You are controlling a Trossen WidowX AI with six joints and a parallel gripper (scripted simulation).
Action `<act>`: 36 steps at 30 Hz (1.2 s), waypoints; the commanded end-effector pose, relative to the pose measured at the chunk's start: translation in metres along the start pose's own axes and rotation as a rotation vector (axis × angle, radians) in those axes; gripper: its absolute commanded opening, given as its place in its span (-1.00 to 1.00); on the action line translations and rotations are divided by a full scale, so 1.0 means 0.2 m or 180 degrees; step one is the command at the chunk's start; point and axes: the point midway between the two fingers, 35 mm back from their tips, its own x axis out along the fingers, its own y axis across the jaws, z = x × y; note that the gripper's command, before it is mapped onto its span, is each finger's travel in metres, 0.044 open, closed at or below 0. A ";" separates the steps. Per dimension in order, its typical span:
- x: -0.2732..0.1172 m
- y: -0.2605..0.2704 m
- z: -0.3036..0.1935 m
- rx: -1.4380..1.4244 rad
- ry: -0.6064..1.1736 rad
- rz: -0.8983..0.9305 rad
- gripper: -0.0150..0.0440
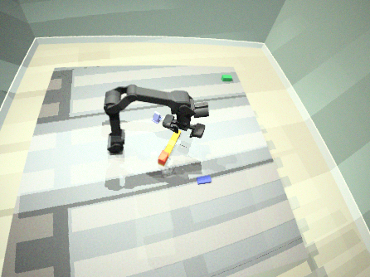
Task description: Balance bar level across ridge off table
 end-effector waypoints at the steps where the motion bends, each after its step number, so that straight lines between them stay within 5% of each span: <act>1: -0.04 0.12 -0.08 0.0068 0.0165 0.0239 0.58; 11: -0.07 0.22 -0.15 0.0111 0.0307 0.0461 0.58; 24: 0.34 0.28 -0.19 0.0111 0.0307 0.0461 0.58; 36: 0.41 0.29 -0.20 0.0111 0.0307 0.0461 0.58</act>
